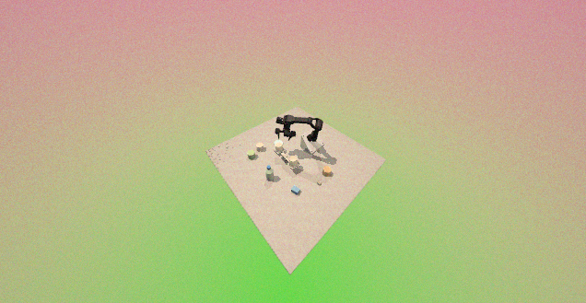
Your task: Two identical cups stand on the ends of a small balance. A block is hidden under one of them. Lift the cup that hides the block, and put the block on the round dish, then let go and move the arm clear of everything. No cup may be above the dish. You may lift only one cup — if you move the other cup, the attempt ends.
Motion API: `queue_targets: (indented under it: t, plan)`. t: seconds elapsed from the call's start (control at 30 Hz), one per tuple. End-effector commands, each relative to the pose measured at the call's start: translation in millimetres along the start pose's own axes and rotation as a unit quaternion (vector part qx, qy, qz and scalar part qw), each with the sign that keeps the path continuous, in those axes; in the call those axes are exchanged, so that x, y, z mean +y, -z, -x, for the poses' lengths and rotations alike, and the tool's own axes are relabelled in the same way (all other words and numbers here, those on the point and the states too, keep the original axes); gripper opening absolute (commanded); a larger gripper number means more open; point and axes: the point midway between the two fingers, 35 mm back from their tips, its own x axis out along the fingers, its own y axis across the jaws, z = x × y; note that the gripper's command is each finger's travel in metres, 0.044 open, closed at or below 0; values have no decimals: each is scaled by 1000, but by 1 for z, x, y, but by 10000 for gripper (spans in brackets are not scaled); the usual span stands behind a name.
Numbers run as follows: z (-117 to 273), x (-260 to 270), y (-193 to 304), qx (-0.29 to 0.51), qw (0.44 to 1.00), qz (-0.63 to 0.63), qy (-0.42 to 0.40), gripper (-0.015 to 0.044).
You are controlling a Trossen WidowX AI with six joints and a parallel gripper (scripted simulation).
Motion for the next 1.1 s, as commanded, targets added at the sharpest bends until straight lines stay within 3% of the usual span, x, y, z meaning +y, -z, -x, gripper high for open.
queue_targets:
  t: [0.0, 0.5, 1.07]
  plan:
    - [-11, -9, 6, 13, 998, 49, -22, 440]
    - [-71, -39, 35, 43, 956, 263, -124, 440]
    - [-93, -35, 39, 42, 955, 265, -126, 440]
